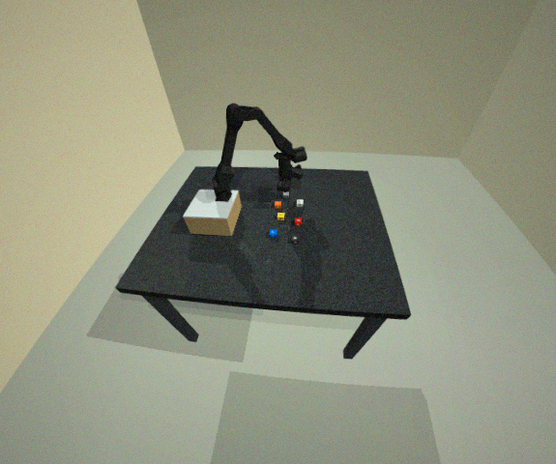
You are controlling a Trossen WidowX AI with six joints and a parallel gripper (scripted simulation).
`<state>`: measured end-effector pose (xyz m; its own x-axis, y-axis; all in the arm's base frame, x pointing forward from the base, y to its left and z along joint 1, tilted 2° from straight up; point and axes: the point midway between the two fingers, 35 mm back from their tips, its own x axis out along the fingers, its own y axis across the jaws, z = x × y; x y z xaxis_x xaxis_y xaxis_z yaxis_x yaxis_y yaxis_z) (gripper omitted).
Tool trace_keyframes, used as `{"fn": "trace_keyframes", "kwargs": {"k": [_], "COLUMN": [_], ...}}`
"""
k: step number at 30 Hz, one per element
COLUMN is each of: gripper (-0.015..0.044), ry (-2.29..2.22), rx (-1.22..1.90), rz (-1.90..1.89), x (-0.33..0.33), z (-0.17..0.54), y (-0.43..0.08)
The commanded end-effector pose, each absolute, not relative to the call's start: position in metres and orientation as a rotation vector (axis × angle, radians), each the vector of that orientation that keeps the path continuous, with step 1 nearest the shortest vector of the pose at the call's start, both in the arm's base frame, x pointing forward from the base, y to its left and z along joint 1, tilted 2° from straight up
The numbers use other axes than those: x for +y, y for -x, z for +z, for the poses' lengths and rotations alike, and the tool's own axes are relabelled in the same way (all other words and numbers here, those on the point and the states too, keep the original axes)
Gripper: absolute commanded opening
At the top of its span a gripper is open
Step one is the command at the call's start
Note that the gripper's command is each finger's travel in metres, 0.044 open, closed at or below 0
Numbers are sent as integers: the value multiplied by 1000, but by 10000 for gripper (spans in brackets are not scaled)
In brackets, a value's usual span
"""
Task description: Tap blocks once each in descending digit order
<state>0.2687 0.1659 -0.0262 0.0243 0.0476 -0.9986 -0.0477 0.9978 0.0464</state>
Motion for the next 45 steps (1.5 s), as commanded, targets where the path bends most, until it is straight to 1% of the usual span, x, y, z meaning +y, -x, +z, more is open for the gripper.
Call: {"fn": "trace_keyframes", "kwargs": {"k": [1,15,19,24,29,34,38,45], "gripper": [20,20,20,20,20,20,20,20], "ry": [3,3,3,3,3,3,-5,-35], "rx": [1553,1554,1553,1553,1553,1553,1554,1561], "rz": [65,65,66,65,65,64,48,-5], "x": [165,165,164,164,161,160,136,39], "z": [-35,-48,-20,-15,60,63,63,60], "y": [-267,-267,-267,-267,-266,-267,-285,-328]}}
